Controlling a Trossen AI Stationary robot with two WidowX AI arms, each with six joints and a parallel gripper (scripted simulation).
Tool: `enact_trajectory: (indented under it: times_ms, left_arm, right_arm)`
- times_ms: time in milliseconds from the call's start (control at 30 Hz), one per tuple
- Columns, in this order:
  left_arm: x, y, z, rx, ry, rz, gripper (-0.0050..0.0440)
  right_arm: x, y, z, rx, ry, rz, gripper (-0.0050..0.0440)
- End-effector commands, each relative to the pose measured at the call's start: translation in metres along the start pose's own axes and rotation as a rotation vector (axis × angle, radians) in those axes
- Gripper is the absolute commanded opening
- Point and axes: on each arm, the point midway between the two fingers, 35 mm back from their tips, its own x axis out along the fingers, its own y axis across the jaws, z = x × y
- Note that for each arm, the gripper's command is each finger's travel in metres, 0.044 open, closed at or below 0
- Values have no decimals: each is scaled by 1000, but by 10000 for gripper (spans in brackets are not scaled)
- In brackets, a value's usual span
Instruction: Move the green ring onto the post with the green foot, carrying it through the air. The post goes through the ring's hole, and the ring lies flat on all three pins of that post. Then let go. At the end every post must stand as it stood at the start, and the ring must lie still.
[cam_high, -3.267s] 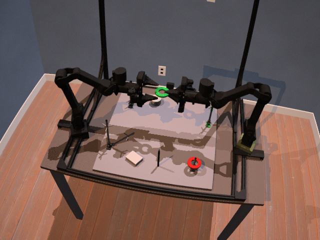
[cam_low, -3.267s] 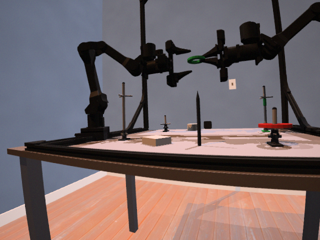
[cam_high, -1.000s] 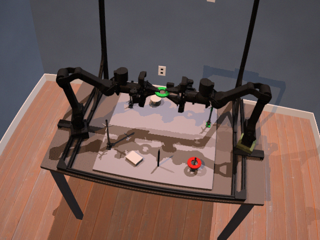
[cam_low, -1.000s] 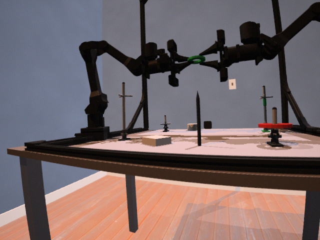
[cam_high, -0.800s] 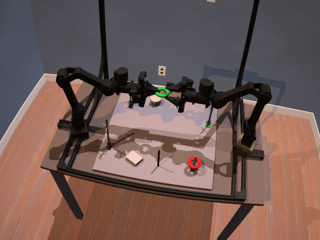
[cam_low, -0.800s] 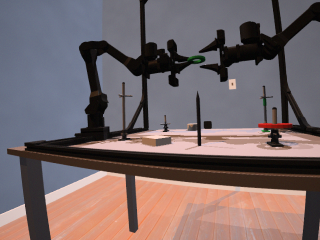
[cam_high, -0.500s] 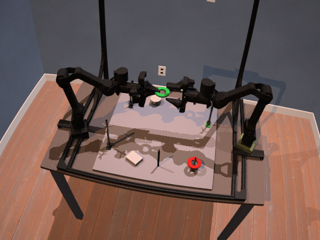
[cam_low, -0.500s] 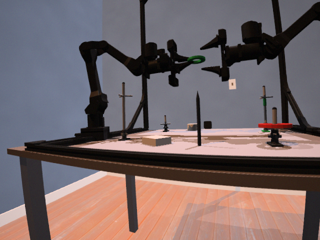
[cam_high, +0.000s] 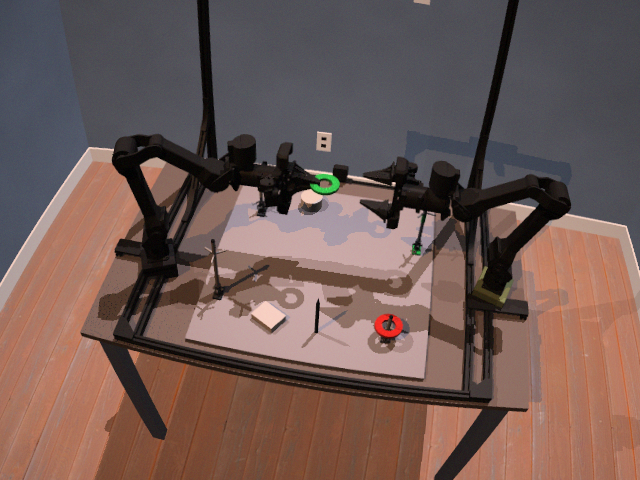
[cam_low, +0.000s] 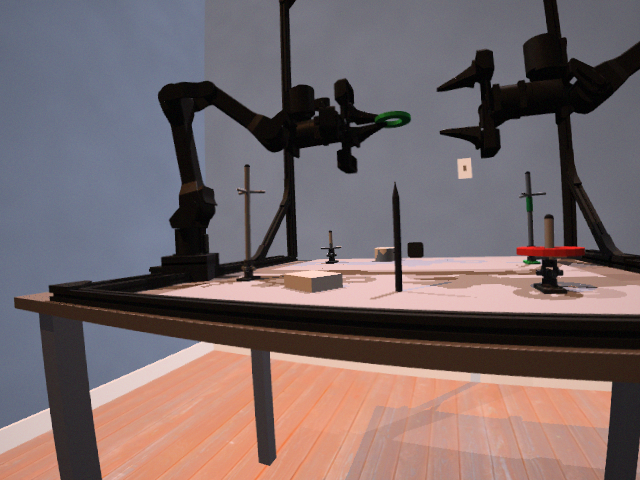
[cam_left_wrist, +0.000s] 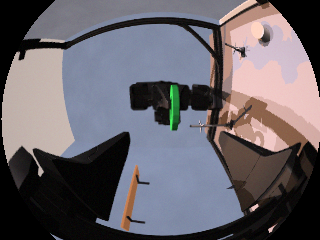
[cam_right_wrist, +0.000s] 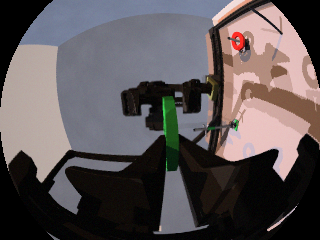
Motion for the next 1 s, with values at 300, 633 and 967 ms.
enact_trajectory:
  times_ms: [300, 633, 967]
  left_arm:
    - [-5, -38, -83, -160, 242, -279, 400]
    - [-28, -64, -130, -295, 408, -470, 400]
    - [-85, -92, -181, -529, 659, -716, 400]
  right_arm:
    - [0, 1, 0, 1, 3, 2, 0]
    - [0, 1, 0, 1, 3, 2, 0]
    - [0, 1, 0, 1, 3, 2, 0]
